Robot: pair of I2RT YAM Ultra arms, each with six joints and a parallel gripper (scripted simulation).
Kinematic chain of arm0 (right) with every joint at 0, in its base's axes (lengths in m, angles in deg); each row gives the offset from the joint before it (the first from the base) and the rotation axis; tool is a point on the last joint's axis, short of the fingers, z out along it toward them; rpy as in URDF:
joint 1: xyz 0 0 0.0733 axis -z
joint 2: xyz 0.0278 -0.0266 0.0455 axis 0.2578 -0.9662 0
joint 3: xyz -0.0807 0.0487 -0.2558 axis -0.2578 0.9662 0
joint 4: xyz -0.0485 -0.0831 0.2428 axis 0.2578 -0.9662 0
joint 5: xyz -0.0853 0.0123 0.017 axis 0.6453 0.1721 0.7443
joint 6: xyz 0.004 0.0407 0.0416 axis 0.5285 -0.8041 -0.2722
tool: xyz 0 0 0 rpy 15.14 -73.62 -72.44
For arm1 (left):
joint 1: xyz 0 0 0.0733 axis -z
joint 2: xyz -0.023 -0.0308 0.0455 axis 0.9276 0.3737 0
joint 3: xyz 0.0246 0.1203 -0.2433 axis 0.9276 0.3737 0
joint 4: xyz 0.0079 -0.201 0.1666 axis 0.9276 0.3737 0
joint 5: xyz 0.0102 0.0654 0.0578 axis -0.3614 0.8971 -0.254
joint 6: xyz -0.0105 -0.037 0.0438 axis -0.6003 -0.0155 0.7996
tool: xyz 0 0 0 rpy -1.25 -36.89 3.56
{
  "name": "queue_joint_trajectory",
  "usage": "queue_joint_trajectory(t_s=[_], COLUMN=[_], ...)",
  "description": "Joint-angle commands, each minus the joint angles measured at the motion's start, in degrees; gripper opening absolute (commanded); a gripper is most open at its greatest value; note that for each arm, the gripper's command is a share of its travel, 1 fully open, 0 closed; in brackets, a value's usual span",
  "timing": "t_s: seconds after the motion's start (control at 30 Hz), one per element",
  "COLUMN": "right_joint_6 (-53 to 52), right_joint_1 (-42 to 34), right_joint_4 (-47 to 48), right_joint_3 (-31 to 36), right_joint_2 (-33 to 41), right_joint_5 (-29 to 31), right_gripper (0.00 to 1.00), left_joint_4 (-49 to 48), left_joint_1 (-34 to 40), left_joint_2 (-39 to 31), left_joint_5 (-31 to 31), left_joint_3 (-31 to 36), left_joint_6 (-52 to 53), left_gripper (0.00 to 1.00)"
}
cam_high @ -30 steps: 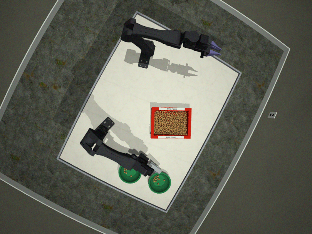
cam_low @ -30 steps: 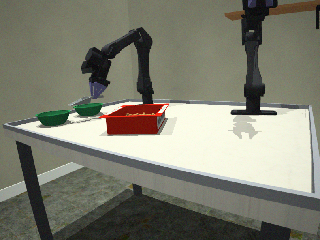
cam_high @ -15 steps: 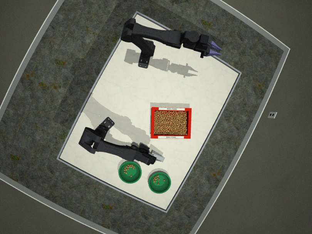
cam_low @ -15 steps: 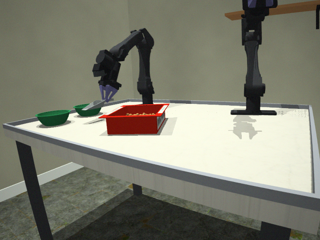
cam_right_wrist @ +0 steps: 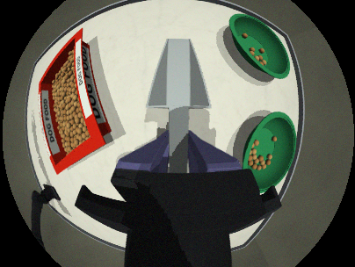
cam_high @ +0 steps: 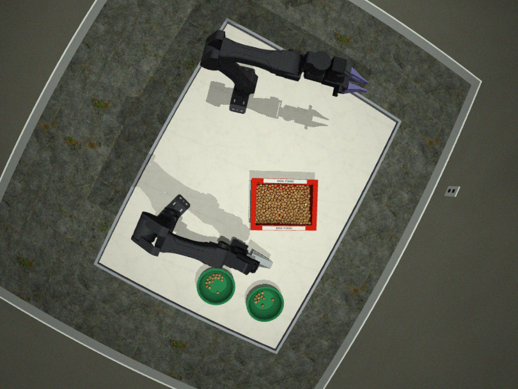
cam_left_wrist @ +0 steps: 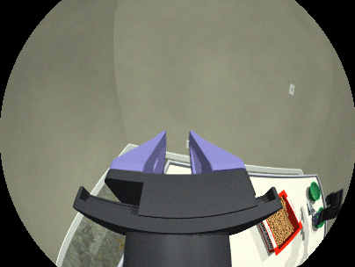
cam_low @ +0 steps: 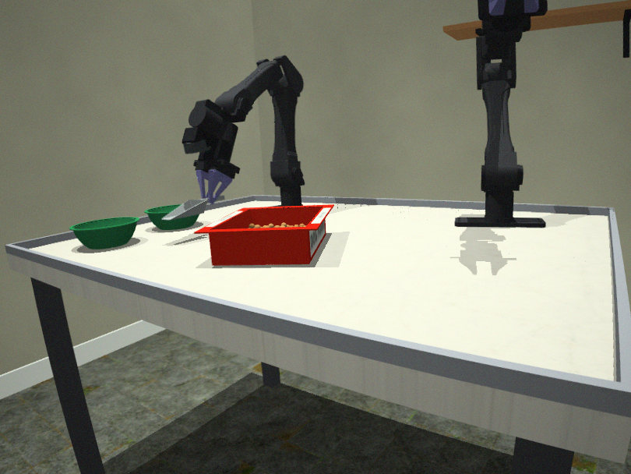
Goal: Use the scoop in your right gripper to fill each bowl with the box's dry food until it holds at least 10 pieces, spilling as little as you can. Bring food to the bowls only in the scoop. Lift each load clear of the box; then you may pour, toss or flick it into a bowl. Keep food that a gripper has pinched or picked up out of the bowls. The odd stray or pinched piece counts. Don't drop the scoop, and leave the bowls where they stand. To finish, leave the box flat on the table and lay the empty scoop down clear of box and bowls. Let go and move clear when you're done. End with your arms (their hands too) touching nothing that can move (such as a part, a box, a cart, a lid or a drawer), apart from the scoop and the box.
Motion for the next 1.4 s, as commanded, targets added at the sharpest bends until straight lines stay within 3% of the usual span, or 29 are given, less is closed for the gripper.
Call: queue_joint_trajectory(t_s=[0.0,0.13,0.3,0.53,0.7,0.8,1.27,1.37], right_joint_6=[0.4,0.3,0.3,0.3,0.3,0.4,0.3,0.3], right_joint_1=[0.5,0.6,0.7,0.4,0.5,0.5,0.4,0.2], right_joint_4=[0.9,1.8,3.4,4.7,6.0,6.9,9.8,10.6], right_joint_3=[-0.5,1.3,1.3,3.5,2.6,3.6,4.9,5.8], right_joint_2=[1.7,-1.1,1.4,-1.7,0.7,-2.2,-0.7,-3.7], right_joint_5=[-0.3,-0.4,-0.3,-0.1,0.0,-0.1,-0.1,-0.1], right_gripper=[0.0,0.0,0.0,0.0,0.0,0.0,0.0,0.0], left_joint_4=[0.3,0.3,0.3,0.3,0.3,0.3,0.3,0.3], left_joint_1=[-0.5,-0.5,-0.5,-0.5,-0.5,-0.5,-0.5,-0.5], left_joint_2=[-1.3,-1.3,-1.3,-1.3,-1.3,-1.3,-1.3,-1.3], left_joint_5=[0.1,0.1,0.1,0.1,0.1,0.1,0.1,0.1], left_joint_3=[-2.8,-2.8,-2.8,-2.8,-2.8,-2.8,-2.8,-2.8], left_joint_6=[-0.5,-0.5,-0.5,-0.5,-0.5,-0.5,-0.5,-0.5], left_gripper=[0.26,0.26,0.26,0.26,0.26,0.26,0.26,0.26])
